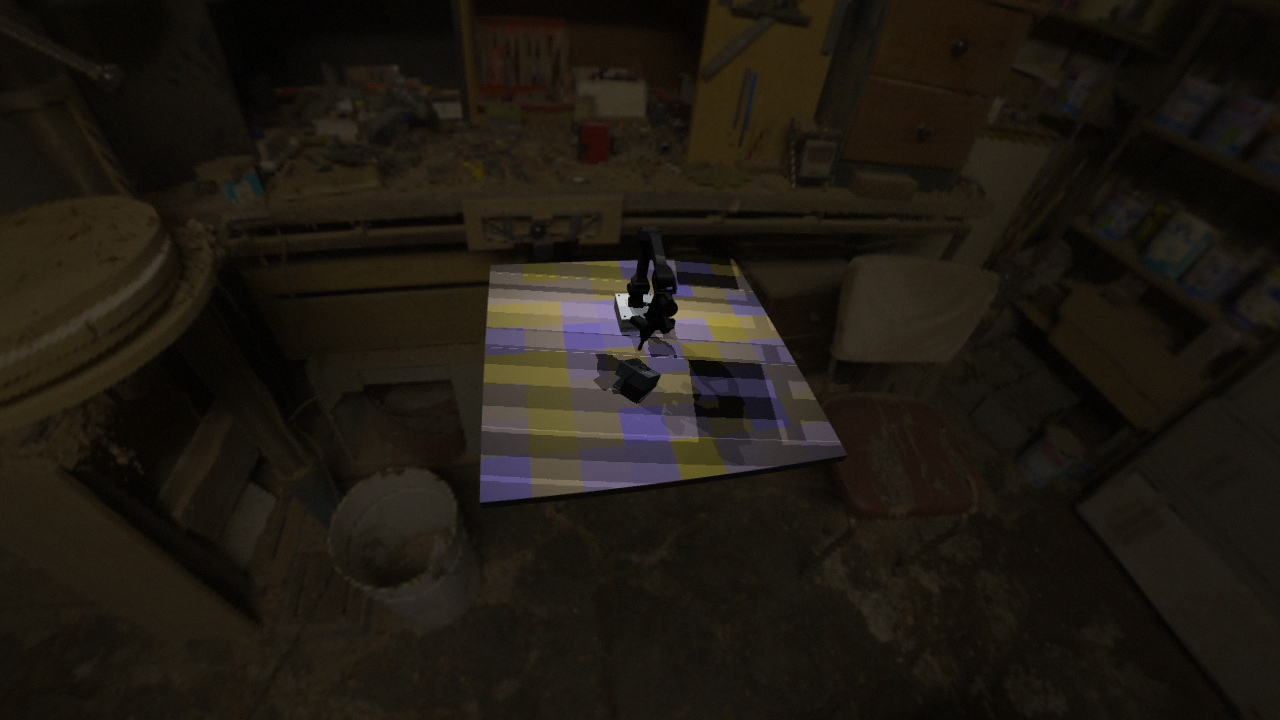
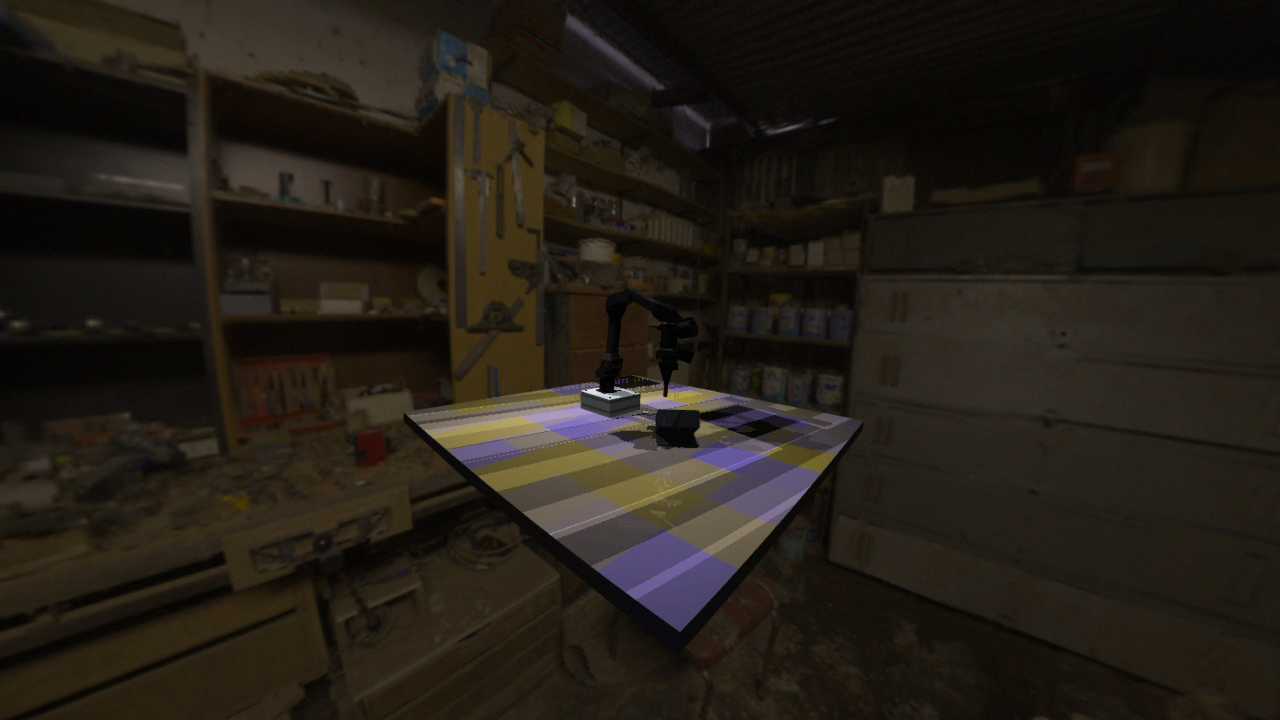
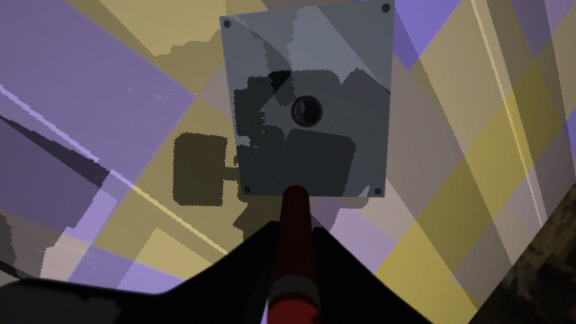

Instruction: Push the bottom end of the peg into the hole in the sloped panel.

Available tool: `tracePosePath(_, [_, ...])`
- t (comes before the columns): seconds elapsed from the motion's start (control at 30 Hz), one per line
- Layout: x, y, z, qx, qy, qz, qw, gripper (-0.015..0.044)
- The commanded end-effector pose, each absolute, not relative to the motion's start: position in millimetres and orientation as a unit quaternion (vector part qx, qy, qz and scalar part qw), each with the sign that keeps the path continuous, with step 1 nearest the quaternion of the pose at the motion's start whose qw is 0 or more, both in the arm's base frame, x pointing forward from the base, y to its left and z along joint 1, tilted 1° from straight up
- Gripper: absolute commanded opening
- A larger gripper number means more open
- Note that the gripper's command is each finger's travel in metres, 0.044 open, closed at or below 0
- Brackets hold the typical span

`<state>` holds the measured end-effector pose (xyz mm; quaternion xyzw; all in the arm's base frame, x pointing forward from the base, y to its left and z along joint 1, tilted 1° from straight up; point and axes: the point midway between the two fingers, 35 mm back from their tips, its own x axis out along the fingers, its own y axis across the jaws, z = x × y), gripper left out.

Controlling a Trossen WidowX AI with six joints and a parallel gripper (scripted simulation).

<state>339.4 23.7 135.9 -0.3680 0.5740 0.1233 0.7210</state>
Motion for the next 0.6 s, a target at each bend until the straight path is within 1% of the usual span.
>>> tracePosePath(0.0, [338.7,27.5,141.0,-0.383,0.564,0.125,0.721,0.0])
tracePosePath(0.57, [338.7,48.6,151.5,-0.435,0.53,0.138,0.715,0.0])
